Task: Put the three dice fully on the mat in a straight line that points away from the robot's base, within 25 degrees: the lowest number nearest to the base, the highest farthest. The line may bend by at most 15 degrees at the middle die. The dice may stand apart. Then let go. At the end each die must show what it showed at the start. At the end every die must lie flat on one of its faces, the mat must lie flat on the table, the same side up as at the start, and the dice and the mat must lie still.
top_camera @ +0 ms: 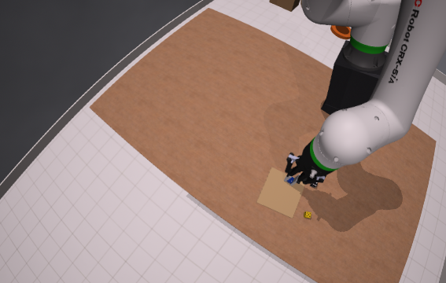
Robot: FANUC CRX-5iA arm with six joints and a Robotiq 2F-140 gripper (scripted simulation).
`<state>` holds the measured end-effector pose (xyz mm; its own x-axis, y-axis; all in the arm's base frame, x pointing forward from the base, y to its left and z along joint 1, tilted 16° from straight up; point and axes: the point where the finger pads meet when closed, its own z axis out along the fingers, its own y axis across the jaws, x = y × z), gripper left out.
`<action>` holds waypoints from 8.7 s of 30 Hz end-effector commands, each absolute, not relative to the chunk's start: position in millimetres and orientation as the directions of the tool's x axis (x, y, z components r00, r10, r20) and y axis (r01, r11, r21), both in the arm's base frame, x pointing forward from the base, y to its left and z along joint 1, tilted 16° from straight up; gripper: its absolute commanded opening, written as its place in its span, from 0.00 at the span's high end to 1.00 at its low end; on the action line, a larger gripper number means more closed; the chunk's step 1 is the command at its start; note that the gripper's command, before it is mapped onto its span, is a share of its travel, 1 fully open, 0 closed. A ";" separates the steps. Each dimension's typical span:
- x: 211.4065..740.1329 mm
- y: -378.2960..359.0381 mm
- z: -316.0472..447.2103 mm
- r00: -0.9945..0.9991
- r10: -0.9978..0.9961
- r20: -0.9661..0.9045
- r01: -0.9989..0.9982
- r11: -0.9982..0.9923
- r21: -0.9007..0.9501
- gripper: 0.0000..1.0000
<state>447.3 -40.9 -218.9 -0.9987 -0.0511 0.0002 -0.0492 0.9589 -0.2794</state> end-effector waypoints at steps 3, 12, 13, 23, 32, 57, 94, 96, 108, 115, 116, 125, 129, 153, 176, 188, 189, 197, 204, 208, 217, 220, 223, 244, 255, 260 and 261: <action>447.4 -41.2 -220.0 -0.999 -0.051 0.000 -0.049 0.959 -0.279 0.91; 447.5 -41.7 -221.8 -0.999 -0.051 0.000 -0.049 0.959 -0.279 0.91; 447.5 -41.7 -221.8 -0.999 -0.051 0.000 -0.049 0.959 -0.279 0.91; 447.5 -41.7 -221.9 -0.999 -0.051 0.000 -0.049 0.959 -0.279 0.91; 447.5 -41.7 -221.9 -0.999 -0.051 0.000 -0.049 0.959 -0.279 0.91; 447.5 -41.7 -221.9 -0.999 -0.051 0.000 -0.049 0.959 -0.279 0.86; 446.6 -25.6 -166.5 -0.999 -0.051 0.000 -0.049 0.959 -0.279 0.79; 446.5 -22.6 -156.1 -0.999 -0.051 0.000 -0.049 0.959 -0.279 0.79; 446.2 -16.6 -135.5 -0.999 -0.051 0.000 -0.049 0.959 -0.279 0.79; 446.2 -16.6 -135.5 -0.999 -0.051 0.000 -0.049 0.959 -0.279 0.00; 446.2 -16.6 -135.5 -0.999 -0.051 0.000 -0.049 0.959 -0.279 0.00; 446.2 -16.6 -135.5 -0.999 -0.051 0.000 -0.049 0.959 -0.279 0.00; 446.2 -16.5 -135.5 -0.999 -0.050 0.000 -0.048 0.959 -0.279 0.00; 489.9 48.3 -161.8 -0.796 0.578 -0.181 0.606 0.767 -0.214 0.00; 512.4 96.5 -184.6 -0.422 0.869 -0.259 0.906 0.409 -0.105 0.79; 512.4 96.5 -184.6 -0.422 0.869 -0.259 0.906 0.409 -0.105 0.79; 512.4 96.5 -184.6 -0.422 0.869 -0.259 0.906 0.409 -0.105 0.79; 512.4 96.5 -184.6 -0.422 0.869 -0.259 0.906 0.409 -0.105 0.79; 512.4 96.5 -184.6 -0.422 0.869 -0.259 0.906 0.409 -0.105 0.79; 512.4 96.5 -184.6 -0.422 0.869 -0.259 0.906 0.409 -0.105 0.79; 512.4 96.1 -186.0 -0.422 0.869 -0.259 0.906 0.409 -0.105 0.79; 512.4 95.8 -187.0 -0.422 0.869 -0.259 0.906 0.409 -0.105 0.79; 512.4 95.2 -189.1 -0.422 0.869 -0.259 0.906 0.409 -0.105 0.79; 512.8 87.8 -214.7 -0.422 0.869 -0.259 0.906 0.409 -0.105 0.79; 513.0 84.4 -226.7 -0.422 0.869 -0.259 0.906 0.409 -0.105 0.79; 513.1 83.1 -231.2 -0.422 0.869 -0.259 0.906 0.409 -0.105 0.79; 513.1 82.9 -231.8 -0.422 0.869 -0.259 0.906 0.409 -0.105 0.79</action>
